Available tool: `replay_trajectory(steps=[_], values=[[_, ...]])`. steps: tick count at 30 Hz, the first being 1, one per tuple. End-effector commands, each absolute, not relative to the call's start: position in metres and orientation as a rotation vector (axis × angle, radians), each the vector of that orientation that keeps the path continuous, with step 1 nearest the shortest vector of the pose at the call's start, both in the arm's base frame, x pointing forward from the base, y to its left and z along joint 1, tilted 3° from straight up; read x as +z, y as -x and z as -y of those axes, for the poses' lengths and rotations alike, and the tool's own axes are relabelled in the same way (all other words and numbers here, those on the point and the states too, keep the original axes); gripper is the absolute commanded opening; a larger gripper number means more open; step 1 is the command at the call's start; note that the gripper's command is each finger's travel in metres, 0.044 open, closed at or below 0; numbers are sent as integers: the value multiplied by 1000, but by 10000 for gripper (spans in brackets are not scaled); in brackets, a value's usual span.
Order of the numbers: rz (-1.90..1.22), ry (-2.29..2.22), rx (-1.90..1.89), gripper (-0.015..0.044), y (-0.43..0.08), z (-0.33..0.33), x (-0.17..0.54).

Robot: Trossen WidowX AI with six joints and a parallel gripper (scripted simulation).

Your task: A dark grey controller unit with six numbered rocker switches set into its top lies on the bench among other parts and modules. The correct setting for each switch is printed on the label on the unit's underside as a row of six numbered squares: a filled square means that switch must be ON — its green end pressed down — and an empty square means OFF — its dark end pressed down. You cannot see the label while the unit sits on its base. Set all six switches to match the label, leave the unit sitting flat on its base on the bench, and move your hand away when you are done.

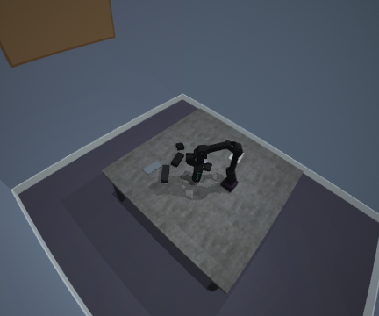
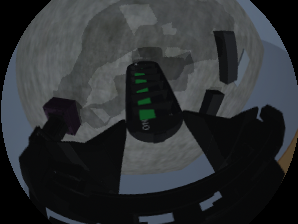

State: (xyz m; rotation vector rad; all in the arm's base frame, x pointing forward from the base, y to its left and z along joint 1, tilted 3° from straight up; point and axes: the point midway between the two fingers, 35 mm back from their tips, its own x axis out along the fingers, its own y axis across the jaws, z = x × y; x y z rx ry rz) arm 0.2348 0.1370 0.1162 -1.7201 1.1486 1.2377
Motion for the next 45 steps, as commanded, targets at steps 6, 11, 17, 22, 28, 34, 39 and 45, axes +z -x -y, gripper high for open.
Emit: replay_trajectory(steps=[6,11,17,22,28,34,39,45], values=[[-1158,1720,1247,337,-231,-148,113],[-1152,1712,1254,337,-229,-151,113],[-1145,1703,1263,337,-228,-156,114],[-1138,1693,1271,337,-226,-159,114],[-1130,1682,1281,337,-225,-164,114],[-1122,1671,1291,338,-223,-168,113],[-1116,1661,1299,338,-222,-171,113],[-1107,1649,1309,338,-220,-176,113]])
